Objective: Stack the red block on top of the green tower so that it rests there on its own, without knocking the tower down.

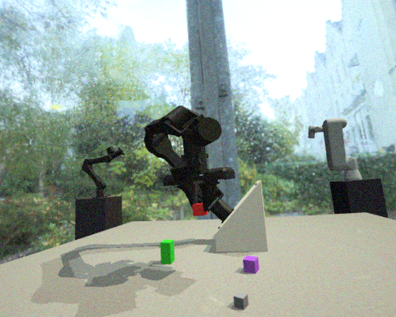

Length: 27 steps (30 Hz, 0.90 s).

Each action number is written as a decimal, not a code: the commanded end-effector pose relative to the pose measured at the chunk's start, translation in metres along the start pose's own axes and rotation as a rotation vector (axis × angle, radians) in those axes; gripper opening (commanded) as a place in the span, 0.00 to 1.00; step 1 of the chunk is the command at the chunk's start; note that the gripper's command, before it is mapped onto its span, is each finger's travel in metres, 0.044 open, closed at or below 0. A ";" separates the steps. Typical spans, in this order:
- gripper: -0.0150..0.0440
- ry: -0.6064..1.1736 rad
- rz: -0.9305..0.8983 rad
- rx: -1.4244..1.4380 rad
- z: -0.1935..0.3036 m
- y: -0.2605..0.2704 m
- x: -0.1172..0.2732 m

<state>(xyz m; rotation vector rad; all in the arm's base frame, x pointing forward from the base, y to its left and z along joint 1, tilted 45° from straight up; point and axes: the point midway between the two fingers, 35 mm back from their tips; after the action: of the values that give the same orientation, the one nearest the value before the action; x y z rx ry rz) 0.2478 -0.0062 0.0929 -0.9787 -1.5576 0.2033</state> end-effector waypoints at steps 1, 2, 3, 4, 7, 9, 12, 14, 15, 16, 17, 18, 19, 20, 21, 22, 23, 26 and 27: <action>0.25 -0.001 0.008 0.010 -0.004 -0.020 -0.001; 0.25 -0.001 0.009 0.009 -0.005 -0.026 -0.001; 0.25 -0.002 0.011 0.009 -0.006 -0.032 -0.001; 0.25 -0.002 0.012 0.009 -0.007 -0.038 -0.001; 0.25 -0.003 0.017 0.008 -0.010 -0.056 -0.002; 0.25 -0.004 0.021 0.007 -0.011 -0.067 -0.002; 0.25 -0.005 0.028 0.006 -0.011 -0.085 -0.003; 0.25 -0.006 0.034 0.005 -0.010 -0.097 -0.003; 0.25 -0.006 0.036 0.004 -0.010 -0.102 -0.003; 0.25 -0.006 0.038 0.004 -0.010 -0.105 -0.003; 0.25 -0.006 0.038 0.004 -0.010 -0.106 -0.003; 0.25 -0.006 0.038 0.004 -0.010 -0.106 -0.003; 0.25 -0.006 0.038 0.004 -0.010 -0.106 -0.004; 0.25 -0.006 0.038 0.004 -0.010 -0.106 -0.006; 0.25 -0.006 0.037 0.004 -0.010 -0.106 -0.010; 0.25 -0.006 0.037 0.004 -0.010 -0.106 -0.014; 0.25 -0.006 0.037 0.004 -0.010 -0.106 -0.018; 0.25 -0.007 0.038 0.003 -0.009 -0.107 -0.030; 0.25 -0.007 0.038 0.003 -0.009 -0.107 -0.034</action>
<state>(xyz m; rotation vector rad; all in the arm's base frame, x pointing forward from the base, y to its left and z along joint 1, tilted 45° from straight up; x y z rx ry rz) 0.2061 -0.0935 0.1440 -1.0081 -1.5482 0.2276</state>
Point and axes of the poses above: the point midway between the two fingers, 35 mm back from their tips, its own x axis back along the fingers, its own y axis across the jaws, z = x × y, and after that the axes turned 2 degrees about -x, right-handed
